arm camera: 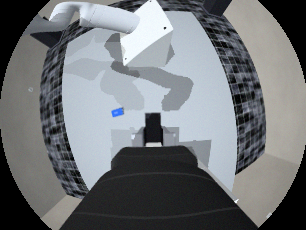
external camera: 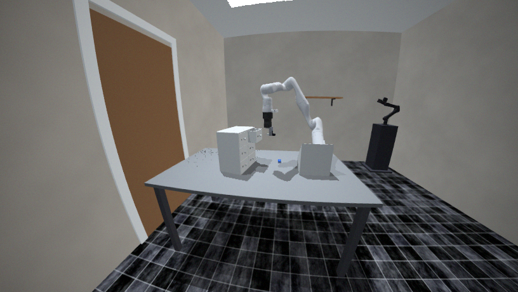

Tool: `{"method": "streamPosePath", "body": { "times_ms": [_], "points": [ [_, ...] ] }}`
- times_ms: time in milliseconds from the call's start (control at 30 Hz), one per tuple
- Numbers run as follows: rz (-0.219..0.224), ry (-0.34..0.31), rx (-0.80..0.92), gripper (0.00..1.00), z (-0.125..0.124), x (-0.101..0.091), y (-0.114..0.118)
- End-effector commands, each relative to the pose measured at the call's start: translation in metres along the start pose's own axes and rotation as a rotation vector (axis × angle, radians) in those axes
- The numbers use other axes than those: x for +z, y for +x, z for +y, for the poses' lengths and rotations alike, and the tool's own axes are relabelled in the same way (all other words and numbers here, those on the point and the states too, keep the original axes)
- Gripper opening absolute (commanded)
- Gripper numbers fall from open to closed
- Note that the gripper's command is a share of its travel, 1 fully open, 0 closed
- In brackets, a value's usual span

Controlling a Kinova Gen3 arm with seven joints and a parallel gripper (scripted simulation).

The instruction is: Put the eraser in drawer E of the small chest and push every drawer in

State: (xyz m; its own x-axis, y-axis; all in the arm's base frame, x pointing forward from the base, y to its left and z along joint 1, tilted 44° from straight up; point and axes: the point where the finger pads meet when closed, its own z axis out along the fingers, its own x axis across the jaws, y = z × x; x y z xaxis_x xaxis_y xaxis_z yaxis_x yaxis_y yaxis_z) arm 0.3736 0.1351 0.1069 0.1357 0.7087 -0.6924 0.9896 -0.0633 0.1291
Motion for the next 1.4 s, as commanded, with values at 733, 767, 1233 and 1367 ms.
{"method": "streamPosePath", "body": {
  "times_ms": [733, 767, 1233, 1367],
  "points": [
    [0.013, -0.013, 0.001, 0.45, 0.002, -0.067, 0.003],
    [0.013, -0.013, 0.001, 0.45, 0.002, -0.069, 0.003],
    [0.013, -0.013, 0.001, 0.45, 0.002, -0.074, 0.003],
    [0.013, -0.013, 0.001, 0.45, 0.002, -0.074, 0.003]
  ]
}}
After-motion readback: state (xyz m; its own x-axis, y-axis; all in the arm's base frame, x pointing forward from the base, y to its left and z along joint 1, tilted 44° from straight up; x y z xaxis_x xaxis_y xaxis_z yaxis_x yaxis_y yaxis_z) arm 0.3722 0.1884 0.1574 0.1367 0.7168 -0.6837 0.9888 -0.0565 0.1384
